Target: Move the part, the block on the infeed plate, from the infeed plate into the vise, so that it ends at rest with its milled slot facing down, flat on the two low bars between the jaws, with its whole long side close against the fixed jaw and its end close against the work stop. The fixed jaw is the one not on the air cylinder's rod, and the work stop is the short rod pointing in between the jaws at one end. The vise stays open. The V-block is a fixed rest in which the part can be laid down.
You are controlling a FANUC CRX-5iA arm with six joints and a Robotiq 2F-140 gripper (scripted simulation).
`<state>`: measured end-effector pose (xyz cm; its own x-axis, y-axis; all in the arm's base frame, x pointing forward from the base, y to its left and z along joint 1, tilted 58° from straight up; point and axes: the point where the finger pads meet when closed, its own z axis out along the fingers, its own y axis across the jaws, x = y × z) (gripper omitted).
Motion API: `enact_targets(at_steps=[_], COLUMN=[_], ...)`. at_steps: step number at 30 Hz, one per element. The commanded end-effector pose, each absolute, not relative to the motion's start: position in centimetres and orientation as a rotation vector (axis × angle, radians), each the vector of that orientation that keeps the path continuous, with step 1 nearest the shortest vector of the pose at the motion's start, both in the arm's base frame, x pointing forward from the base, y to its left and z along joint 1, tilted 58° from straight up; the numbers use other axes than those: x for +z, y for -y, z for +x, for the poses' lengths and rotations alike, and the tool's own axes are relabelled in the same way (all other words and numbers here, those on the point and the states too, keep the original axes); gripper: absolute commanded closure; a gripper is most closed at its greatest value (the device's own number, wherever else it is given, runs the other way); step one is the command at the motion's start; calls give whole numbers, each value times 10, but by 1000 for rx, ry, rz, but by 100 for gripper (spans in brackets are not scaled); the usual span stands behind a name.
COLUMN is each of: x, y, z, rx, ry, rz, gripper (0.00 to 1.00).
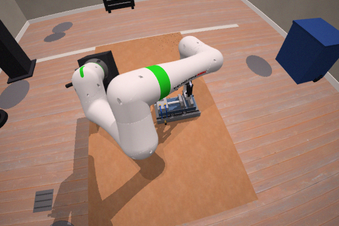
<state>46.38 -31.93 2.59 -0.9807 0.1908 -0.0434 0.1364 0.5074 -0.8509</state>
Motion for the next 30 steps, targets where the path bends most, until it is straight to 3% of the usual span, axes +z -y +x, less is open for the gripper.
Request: enact_targets(at_steps=[1,30], x=[23,13], y=[324,340], z=[463,461], rx=[1504,1504], ry=[2679,2679], rz=[-291,-291], gripper=[100,100])
